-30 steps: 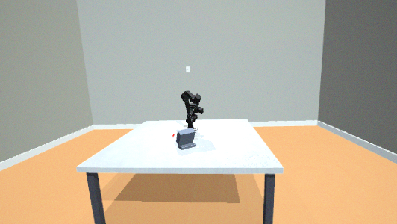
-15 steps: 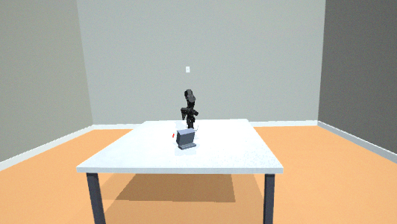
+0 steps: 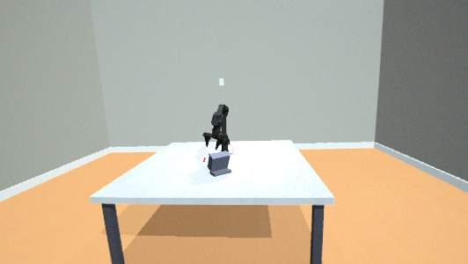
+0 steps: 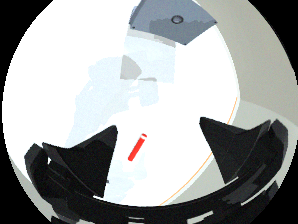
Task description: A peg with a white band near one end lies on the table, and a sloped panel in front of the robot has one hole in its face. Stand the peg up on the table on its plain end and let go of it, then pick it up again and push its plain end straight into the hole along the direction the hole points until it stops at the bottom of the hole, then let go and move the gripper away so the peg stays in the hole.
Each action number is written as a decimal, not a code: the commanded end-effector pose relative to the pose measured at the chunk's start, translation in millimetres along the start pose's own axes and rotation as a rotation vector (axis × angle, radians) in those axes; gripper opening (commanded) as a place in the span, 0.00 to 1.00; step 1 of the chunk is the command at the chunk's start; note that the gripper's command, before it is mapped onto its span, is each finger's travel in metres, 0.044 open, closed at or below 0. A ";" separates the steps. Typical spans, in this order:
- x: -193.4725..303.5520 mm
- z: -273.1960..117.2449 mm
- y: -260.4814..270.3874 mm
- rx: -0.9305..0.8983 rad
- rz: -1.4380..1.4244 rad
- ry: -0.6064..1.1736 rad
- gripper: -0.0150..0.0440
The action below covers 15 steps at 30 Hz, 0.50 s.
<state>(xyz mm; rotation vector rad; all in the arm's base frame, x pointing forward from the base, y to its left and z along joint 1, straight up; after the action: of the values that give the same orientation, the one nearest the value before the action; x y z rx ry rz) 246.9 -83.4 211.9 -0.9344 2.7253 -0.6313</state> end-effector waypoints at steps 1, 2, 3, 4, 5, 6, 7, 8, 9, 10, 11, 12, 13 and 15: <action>10.5 8.8 -8.1 -0.068 0.098 0.031 1.00; 13.5 10.9 -10.2 -0.084 0.123 0.039 1.00; 16.6 13.0 -12.2 -0.100 0.149 0.048 1.00; 19.8 15.0 -14.1 -0.117 0.174 0.056 1.00; 23.0 17.0 -16.0 -0.133 0.201 0.064 1.00; 26.3 19.0 -17.9 -0.149 0.227 0.072 1.00; 29.6 21.0 -19.7 -0.165 0.254 0.079 1.00; 33.0 22.9 -21.5 -0.181 0.280 0.087 1.00; 36.4 24.8 -23.3 -0.198 0.308 0.095 1.00; 39.9 26.7 -25.0 -0.214 0.335 0.103 1.00; 43.5 28.6 -26.6 -0.230 0.362 0.110 1.00; 47.1 30.4 -28.2 -0.246 0.390 0.118 1.00; 50.7 32.2 -29.8 -0.262 0.418 0.126 1.00; 58.2 35.7 -32.8 -0.293 0.475 0.140 1.00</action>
<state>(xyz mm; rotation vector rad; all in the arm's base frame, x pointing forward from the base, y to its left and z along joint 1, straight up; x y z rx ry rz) 233.9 -143.5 196.1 -0.3893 3.0180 -0.2936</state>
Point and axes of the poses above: the point midway between the two fingers, 35 mm back from their tips, its own z axis out along the fingers, its own y axis across the jaws, x = y × z, the point moved 8 cm from there along -z, back along the fingers, and after that the axes turned 2 degrees about -z, right-handed, at the moved point
